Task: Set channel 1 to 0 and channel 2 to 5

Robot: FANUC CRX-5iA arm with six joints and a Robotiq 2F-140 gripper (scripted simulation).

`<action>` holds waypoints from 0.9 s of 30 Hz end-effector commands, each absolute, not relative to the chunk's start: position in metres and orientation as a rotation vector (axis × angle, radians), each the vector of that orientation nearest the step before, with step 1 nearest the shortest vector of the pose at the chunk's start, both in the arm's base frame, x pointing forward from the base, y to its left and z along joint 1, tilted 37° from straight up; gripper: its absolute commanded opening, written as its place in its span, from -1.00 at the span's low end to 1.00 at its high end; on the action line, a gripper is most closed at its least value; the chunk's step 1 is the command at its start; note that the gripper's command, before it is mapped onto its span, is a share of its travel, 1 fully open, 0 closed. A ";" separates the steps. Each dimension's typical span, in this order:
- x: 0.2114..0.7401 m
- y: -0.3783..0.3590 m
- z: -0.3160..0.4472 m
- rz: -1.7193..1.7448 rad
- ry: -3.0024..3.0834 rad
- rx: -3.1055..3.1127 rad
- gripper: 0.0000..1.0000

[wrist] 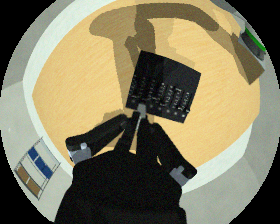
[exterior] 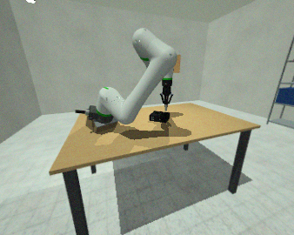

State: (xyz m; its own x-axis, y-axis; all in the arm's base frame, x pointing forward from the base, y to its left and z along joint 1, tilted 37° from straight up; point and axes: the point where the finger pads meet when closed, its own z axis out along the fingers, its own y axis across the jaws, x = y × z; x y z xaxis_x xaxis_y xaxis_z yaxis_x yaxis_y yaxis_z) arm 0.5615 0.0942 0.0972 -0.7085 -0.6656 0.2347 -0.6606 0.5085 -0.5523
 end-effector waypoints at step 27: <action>0.564 0.088 0.088 -0.991 2.721 -1.196 -1.00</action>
State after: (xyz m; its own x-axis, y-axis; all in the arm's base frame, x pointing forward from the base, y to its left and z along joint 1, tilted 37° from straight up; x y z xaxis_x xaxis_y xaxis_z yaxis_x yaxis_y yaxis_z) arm 0.5640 0.0887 0.0890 -0.7085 -0.6656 0.2347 -0.6606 0.5085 -0.5523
